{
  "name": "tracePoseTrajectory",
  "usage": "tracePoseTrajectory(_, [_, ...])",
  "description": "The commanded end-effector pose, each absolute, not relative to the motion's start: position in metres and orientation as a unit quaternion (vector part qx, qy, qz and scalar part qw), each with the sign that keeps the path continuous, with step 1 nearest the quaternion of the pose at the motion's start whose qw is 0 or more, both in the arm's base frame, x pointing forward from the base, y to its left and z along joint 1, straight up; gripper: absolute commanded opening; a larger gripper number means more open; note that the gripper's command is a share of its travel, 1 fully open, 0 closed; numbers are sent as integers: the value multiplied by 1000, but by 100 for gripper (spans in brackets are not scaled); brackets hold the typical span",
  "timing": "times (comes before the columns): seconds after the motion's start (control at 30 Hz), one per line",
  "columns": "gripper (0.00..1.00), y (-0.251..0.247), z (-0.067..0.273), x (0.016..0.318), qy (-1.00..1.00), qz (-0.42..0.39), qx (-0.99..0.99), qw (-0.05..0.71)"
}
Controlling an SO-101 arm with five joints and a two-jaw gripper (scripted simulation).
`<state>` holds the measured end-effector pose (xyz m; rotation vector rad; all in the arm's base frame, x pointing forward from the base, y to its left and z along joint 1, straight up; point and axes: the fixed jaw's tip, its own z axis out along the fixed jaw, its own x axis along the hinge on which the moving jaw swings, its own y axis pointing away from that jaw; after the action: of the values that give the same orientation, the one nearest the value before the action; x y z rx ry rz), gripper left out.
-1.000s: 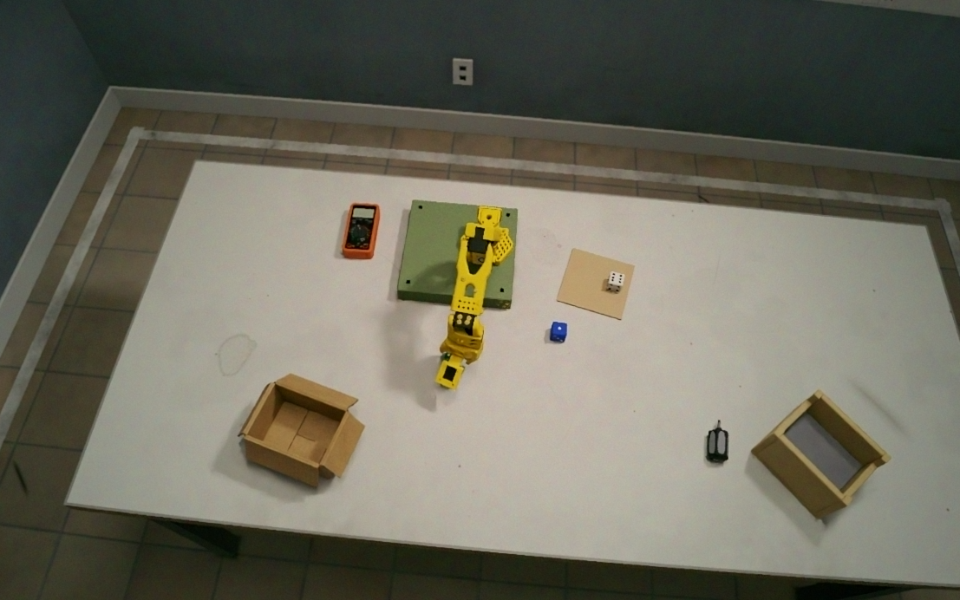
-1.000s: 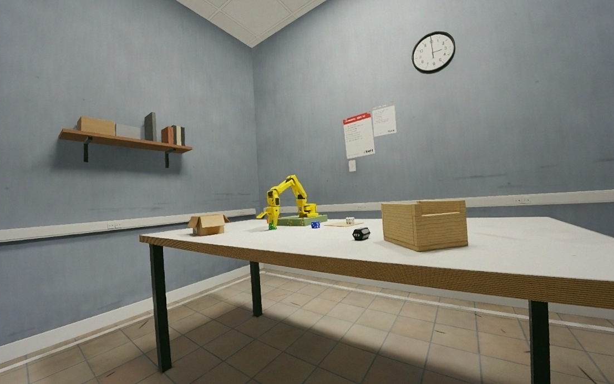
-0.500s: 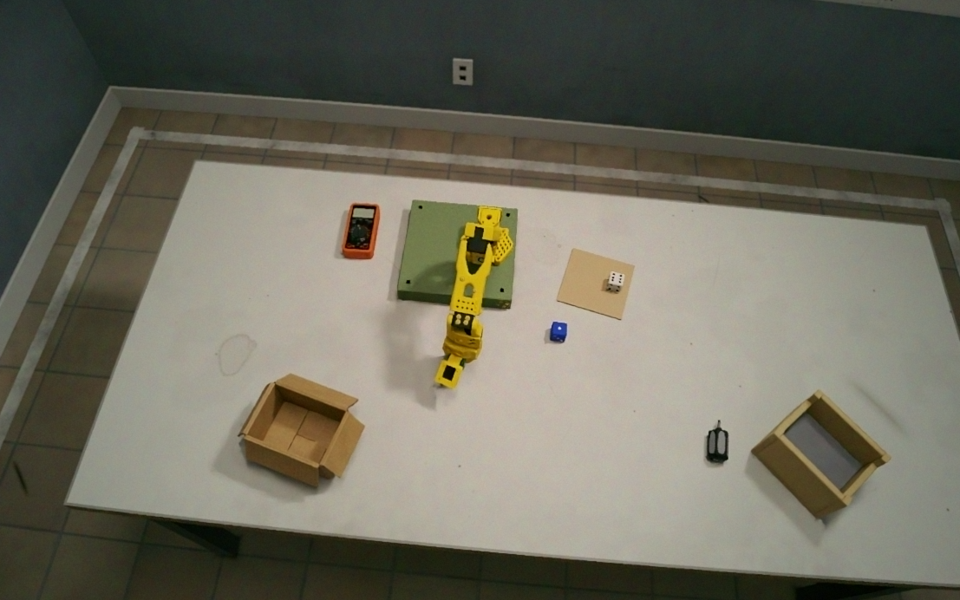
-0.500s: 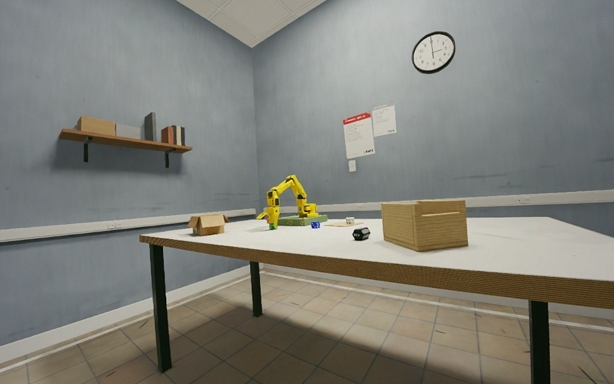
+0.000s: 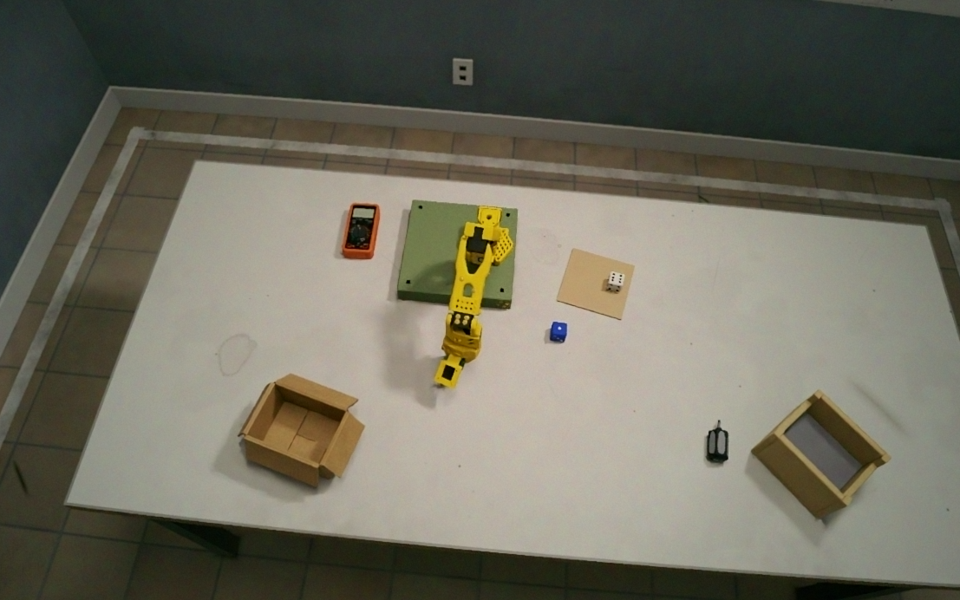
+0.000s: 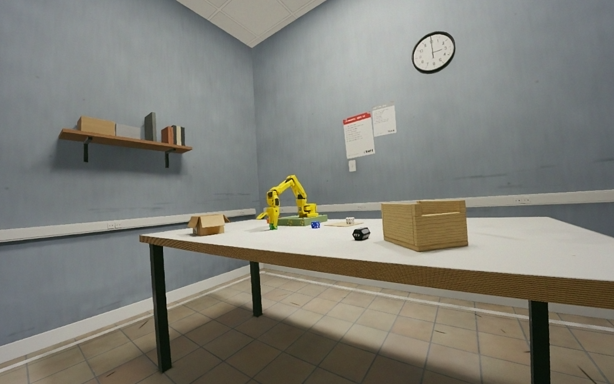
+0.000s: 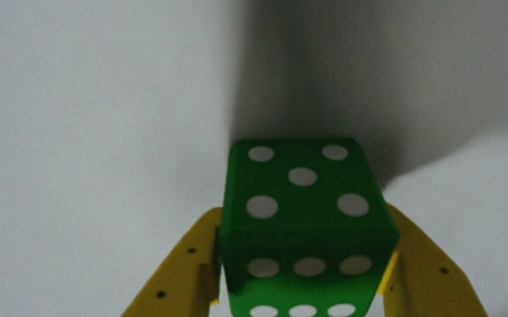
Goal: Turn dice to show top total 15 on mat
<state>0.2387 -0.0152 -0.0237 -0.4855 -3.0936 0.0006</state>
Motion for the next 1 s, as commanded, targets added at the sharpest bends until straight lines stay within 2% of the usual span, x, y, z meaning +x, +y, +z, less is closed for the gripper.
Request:
tracePoseTrajectory(0.0, [16,-19,-27,235,-987,1,-159,12])
tracePoseTrajectory(0.2, [14,-19,-27,235,-987,1,-159,12])
tracePoseTrajectory(0.5, [0,-19,-27,235,-987,1,-159,12])
tracePoseTrajectory(0.97, [0,-17,-17,237,-987,1,-159,12])
